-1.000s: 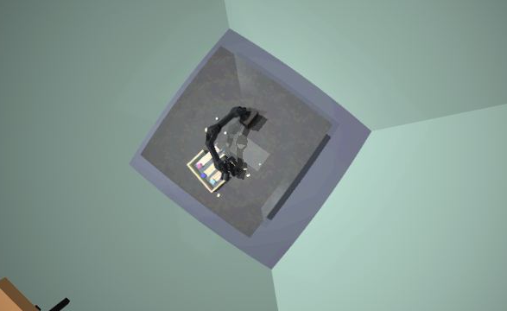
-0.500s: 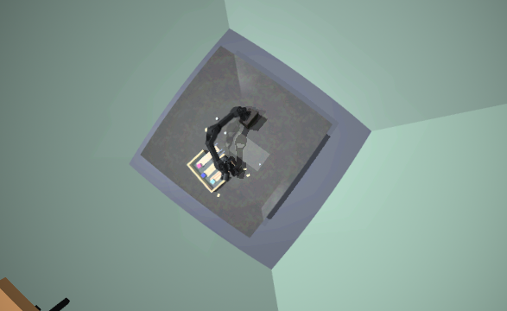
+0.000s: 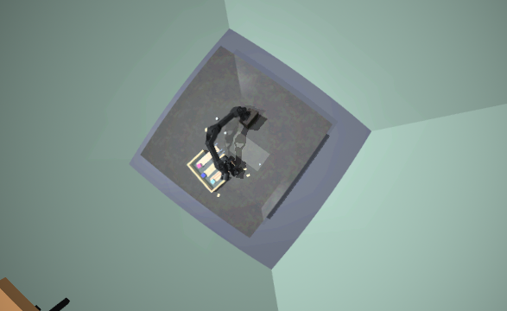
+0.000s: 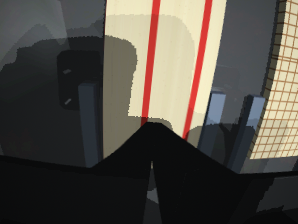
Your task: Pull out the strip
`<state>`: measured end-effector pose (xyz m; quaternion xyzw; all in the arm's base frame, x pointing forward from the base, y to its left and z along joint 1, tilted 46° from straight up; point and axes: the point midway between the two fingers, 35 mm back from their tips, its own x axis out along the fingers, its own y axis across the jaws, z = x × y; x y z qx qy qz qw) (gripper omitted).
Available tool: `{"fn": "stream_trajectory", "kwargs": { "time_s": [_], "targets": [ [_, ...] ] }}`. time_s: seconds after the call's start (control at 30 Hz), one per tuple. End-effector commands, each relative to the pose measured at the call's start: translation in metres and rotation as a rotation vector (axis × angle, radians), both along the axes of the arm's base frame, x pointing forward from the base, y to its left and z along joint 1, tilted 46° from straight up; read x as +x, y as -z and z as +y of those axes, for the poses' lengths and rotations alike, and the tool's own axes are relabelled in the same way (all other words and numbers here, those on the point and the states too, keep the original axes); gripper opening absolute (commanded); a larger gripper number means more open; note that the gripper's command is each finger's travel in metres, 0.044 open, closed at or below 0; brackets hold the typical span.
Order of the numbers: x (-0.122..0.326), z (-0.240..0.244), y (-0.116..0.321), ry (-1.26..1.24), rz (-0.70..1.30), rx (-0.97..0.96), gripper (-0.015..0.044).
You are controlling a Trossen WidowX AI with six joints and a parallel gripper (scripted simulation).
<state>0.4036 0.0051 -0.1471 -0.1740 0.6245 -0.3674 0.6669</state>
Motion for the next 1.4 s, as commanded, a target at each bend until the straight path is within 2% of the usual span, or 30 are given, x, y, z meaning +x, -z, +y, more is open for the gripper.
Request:
{"fn": "stream_trajectory", "kwargs": {
  "time_s": [0.0,1.03,1.37],
  "targets": [
    [0.000,-0.002,0.001,-0.003,0.001,-0.004,0.0000],
    [0.000,-0.004,0.003,-0.003,0.001,-0.004,0.0000],
    [-0.014,0.000,0.006,-0.003,0.002,-0.004,0.0000]
  ]
}}
